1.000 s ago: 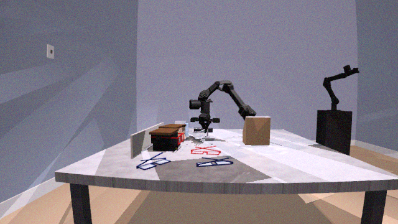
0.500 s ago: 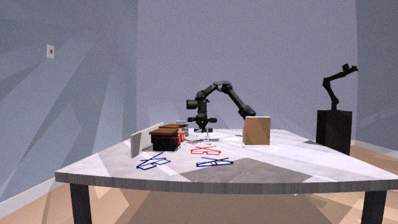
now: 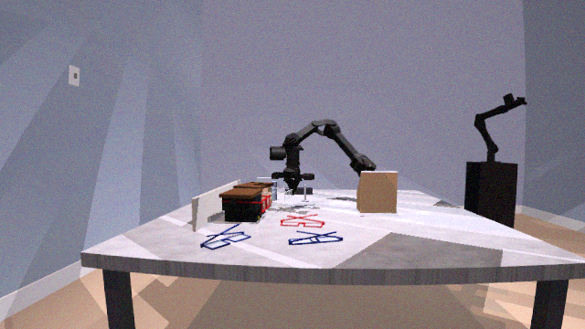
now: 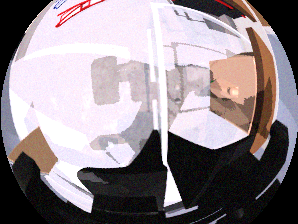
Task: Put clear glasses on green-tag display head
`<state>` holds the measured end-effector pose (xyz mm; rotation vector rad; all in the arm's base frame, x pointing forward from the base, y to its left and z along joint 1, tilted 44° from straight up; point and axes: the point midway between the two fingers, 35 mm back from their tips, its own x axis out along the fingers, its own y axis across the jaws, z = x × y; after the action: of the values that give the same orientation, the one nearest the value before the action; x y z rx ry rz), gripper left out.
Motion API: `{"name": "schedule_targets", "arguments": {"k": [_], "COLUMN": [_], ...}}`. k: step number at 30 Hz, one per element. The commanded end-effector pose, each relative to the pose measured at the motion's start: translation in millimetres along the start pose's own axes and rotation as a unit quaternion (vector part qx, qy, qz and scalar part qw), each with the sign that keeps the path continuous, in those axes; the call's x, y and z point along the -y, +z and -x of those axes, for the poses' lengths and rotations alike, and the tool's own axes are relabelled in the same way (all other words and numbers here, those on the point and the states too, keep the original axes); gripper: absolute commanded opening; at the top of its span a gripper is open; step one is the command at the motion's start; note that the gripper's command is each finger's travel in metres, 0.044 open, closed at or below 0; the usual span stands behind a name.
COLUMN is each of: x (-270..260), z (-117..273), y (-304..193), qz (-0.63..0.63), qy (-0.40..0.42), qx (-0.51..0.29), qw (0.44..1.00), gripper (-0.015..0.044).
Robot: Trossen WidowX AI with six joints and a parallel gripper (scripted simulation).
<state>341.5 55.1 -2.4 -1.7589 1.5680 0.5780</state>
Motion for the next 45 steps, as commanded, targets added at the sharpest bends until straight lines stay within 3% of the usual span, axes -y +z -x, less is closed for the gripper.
{"name": "schedule_targets", "arguments": {"k": [1,45], "x": [8,68], "z": [2,2], "y": [0,-1], "qz": [0.0,-0.001], "qy": [-0.004,-0.006], "qx": [0.0,0.0], "qw": [1.0,1.0], "gripper": [0.0,0.0]}}
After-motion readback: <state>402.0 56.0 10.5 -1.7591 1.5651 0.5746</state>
